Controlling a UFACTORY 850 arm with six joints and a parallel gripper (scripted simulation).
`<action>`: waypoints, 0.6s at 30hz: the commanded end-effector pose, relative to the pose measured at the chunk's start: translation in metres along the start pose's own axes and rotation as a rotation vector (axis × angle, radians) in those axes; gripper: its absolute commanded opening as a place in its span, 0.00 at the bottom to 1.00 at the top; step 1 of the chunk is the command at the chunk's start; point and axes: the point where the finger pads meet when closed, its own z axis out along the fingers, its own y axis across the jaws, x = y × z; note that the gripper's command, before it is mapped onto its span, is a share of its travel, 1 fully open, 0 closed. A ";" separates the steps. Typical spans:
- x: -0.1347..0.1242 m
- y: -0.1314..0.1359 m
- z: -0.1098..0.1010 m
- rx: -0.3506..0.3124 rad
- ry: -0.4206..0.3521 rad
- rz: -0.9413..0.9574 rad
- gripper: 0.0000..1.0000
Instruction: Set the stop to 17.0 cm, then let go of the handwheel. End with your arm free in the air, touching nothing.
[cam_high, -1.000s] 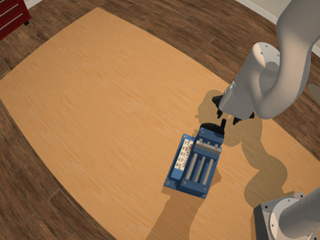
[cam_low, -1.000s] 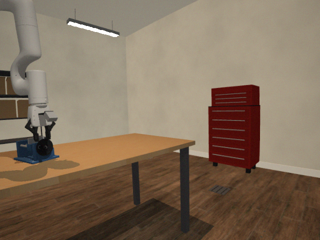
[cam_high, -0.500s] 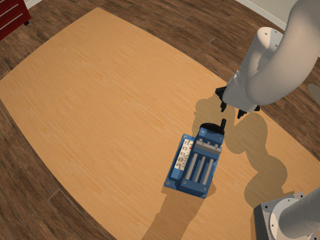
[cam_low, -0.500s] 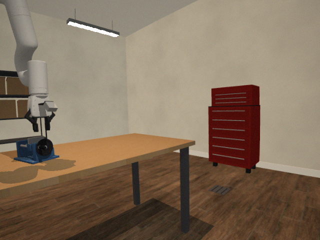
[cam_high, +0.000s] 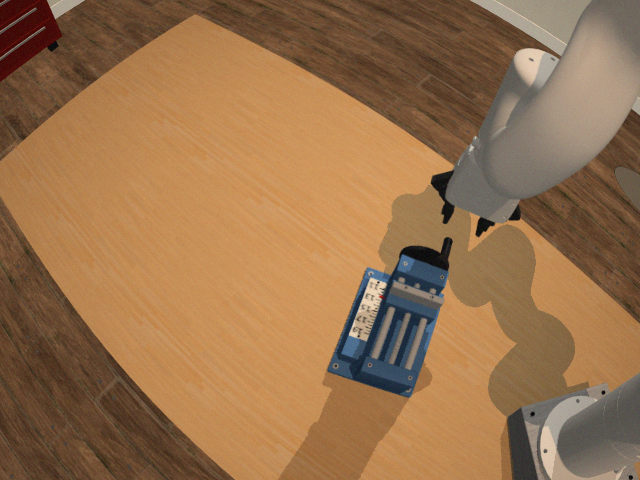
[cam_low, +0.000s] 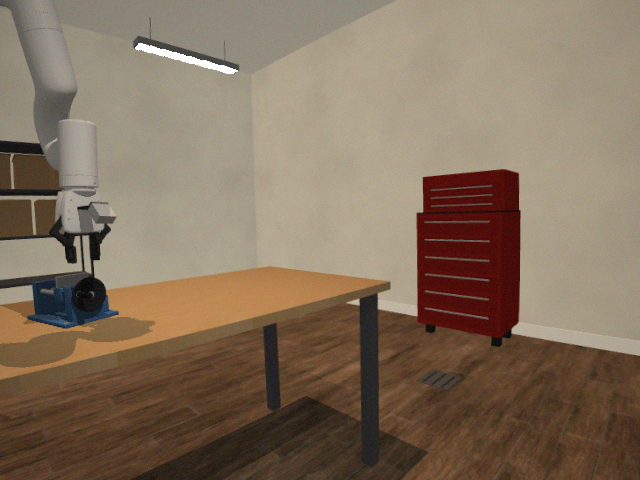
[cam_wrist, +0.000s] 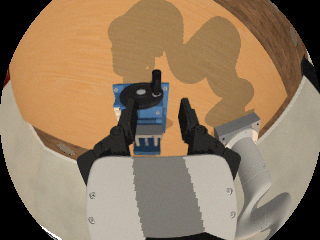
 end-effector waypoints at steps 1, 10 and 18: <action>0.000 -0.003 -0.001 0.001 0.001 0.000 0.57; -0.026 -0.080 -0.001 0.001 0.001 0.000 0.57; -0.034 -0.104 0.002 0.001 0.001 0.000 0.57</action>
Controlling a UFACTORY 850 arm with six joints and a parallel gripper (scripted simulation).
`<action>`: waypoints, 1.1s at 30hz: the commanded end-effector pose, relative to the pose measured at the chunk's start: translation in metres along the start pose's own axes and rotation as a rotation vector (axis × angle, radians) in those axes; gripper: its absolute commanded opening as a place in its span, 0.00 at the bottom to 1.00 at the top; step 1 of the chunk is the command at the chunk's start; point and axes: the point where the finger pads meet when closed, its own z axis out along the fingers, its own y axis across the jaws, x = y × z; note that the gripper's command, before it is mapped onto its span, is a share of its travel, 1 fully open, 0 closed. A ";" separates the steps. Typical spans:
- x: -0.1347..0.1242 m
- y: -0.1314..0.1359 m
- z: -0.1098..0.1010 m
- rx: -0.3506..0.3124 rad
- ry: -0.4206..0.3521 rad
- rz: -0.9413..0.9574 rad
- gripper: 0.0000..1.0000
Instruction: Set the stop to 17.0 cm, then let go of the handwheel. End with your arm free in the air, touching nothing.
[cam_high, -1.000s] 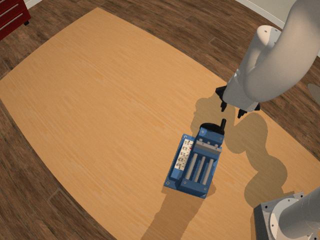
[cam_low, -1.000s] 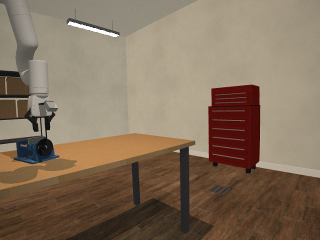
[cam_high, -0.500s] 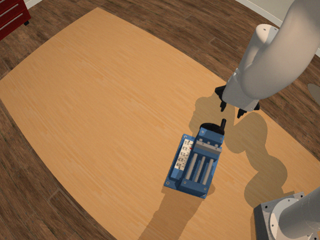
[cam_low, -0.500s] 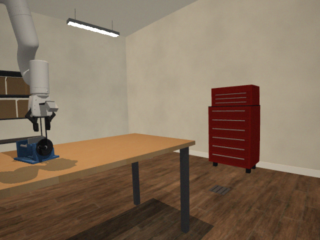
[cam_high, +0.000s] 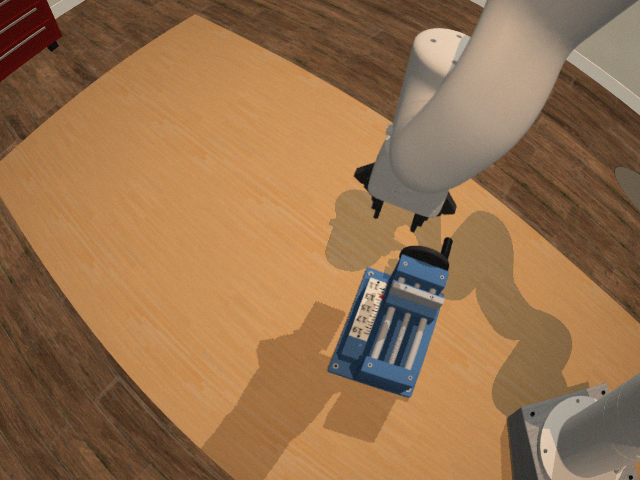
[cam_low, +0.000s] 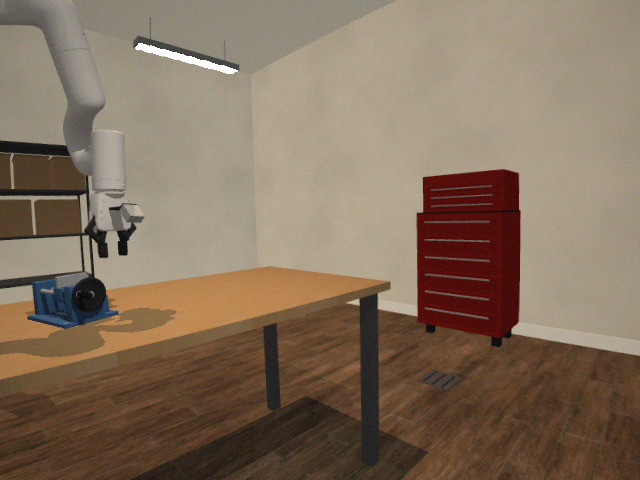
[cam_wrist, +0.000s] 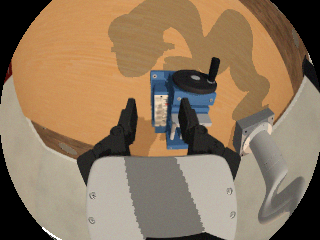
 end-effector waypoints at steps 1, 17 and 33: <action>0.000 -0.002 0.004 0.000 0.002 0.001 0.57; 0.000 -0.002 0.011 0.000 0.002 0.001 0.57; 0.000 -0.002 0.011 0.000 0.002 0.001 0.57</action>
